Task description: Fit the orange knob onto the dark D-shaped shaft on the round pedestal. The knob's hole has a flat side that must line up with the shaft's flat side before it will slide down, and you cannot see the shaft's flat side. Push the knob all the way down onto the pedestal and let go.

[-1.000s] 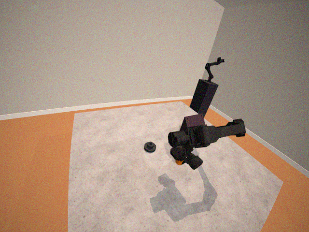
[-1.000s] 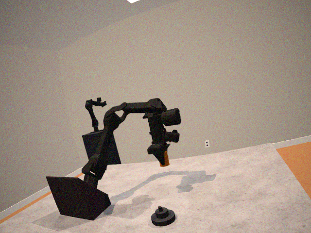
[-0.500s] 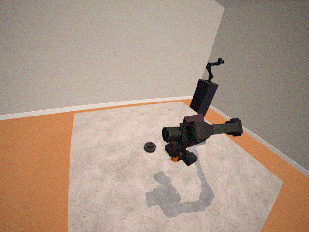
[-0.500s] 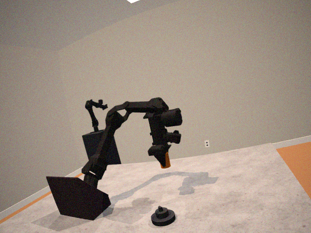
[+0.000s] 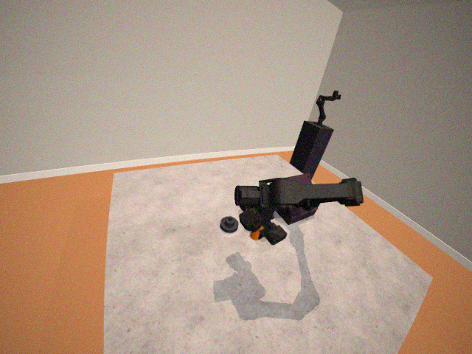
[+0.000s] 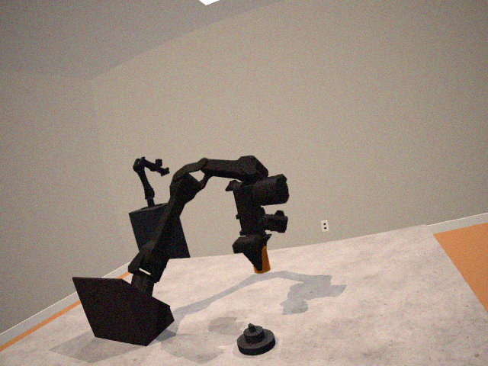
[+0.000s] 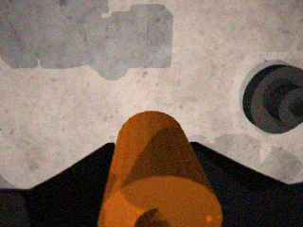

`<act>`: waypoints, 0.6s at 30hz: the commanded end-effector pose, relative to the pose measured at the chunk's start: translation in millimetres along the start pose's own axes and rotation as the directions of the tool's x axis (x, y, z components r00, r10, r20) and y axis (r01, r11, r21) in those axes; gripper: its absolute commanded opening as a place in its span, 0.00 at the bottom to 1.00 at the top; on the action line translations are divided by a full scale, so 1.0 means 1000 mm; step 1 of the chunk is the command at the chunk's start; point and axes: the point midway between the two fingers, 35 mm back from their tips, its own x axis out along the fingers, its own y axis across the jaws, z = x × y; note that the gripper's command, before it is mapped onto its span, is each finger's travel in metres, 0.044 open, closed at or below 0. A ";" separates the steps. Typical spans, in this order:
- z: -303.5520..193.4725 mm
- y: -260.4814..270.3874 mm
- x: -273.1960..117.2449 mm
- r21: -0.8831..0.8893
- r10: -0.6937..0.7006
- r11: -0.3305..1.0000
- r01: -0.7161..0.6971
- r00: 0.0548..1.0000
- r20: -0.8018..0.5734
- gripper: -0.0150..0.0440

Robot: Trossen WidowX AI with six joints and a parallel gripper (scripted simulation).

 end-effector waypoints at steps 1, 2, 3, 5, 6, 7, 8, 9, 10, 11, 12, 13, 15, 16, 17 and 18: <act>0.003 -0.014 0.000 0.000 -0.007 1.000 0.007 1.000 0.008 0.25; 0.004 -0.017 0.001 -0.001 -0.007 1.000 0.007 1.000 0.007 0.25; 0.004 -0.020 0.001 -0.001 -0.008 1.000 0.008 1.000 0.007 0.25; 0.005 -0.026 0.003 -0.001 -0.008 1.000 0.008 1.000 0.007 0.25; 0.006 -0.030 0.003 -0.002 -0.008 1.000 0.008 1.000 0.007 0.25; 0.006 -0.033 0.004 -0.002 -0.008 1.000 0.008 1.000 0.007 0.25; 0.007 -0.036 0.005 -0.002 -0.009 1.000 0.009 1.000 0.007 0.25; 0.007 -0.039 0.006 -0.003 -0.009 1.000 0.009 1.000 0.007 0.25; 0.007 -0.042 0.006 -0.003 -0.009 1.000 0.009 1.000 0.007 0.25; 0.008 -0.046 0.007 -0.003 -0.009 1.000 0.009 1.000 0.006 0.25; 0.008 -0.049 0.008 -0.004 -0.009 1.000 0.009 1.000 0.006 0.25; 0.008 -0.052 0.008 -0.004 -0.009 1.000 0.009 1.000 0.006 0.25; 0.008 -0.059 0.010 -0.005 -0.009 1.000 0.009 1.000 0.006 0.25; 0.009 -0.062 0.011 -0.005 -0.009 1.000 0.009 1.000 0.006 0.25; 0.009 -0.065 0.011 -0.005 -0.009 1.000 0.009 1.000 0.006 0.25; 0.009 -0.068 0.012 -0.006 -0.009 1.000 0.009 1.000 0.006 0.25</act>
